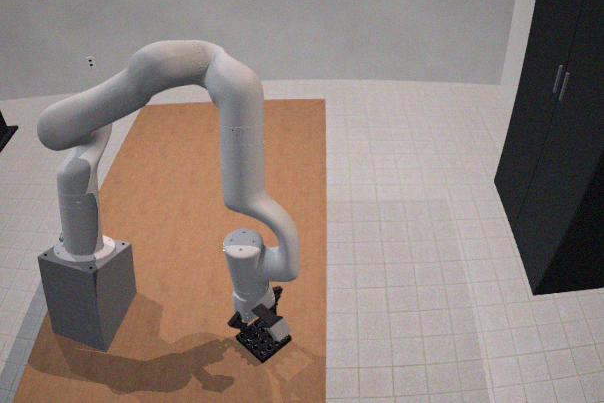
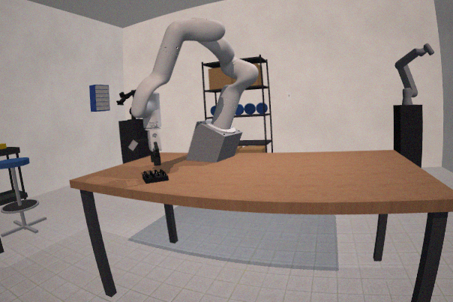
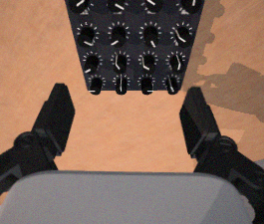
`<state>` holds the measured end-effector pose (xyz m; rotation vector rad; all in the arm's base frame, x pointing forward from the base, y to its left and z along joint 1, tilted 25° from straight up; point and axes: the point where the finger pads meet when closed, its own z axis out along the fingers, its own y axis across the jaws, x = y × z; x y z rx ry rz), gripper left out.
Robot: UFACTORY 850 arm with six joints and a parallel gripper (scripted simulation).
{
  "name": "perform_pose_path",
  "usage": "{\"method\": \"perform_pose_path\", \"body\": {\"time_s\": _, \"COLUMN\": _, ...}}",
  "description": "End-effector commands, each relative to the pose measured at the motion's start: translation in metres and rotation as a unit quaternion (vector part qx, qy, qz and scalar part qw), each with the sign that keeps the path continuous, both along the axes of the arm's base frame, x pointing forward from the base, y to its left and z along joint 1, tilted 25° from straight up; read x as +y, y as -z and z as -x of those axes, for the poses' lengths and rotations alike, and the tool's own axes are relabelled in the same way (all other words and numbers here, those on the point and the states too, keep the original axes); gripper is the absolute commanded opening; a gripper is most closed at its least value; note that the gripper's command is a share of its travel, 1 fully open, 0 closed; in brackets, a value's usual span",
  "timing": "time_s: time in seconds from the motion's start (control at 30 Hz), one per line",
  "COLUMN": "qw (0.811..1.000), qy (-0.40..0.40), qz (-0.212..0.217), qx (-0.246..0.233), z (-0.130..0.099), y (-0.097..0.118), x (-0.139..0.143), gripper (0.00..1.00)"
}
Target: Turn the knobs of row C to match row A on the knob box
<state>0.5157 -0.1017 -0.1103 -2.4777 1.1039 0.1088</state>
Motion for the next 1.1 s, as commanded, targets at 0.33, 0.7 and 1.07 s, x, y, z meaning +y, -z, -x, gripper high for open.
{"method": "perform_pose_path", "body": {"time_s": 0.33, "qw": 1.0, "qy": 0.0, "qz": 0.0, "qx": -0.001, "z": 0.016, "y": -0.007, "x": 0.016, "gripper": 1.0}}
{"method": "perform_pose_path", "body": {"time_s": 0.7, "qw": 1.0, "qy": 0.0, "qz": 0.0, "qx": -0.001, "z": 0.02, "y": -0.008, "x": 0.02, "gripper": 1.0}}
{"method": "perform_pose_path", "body": {"time_s": 1.07, "qw": 1.0, "qy": 0.0, "qz": 0.0, "qx": -0.001, "z": 0.02, "y": -0.008, "x": 0.02, "gripper": 1.0}}
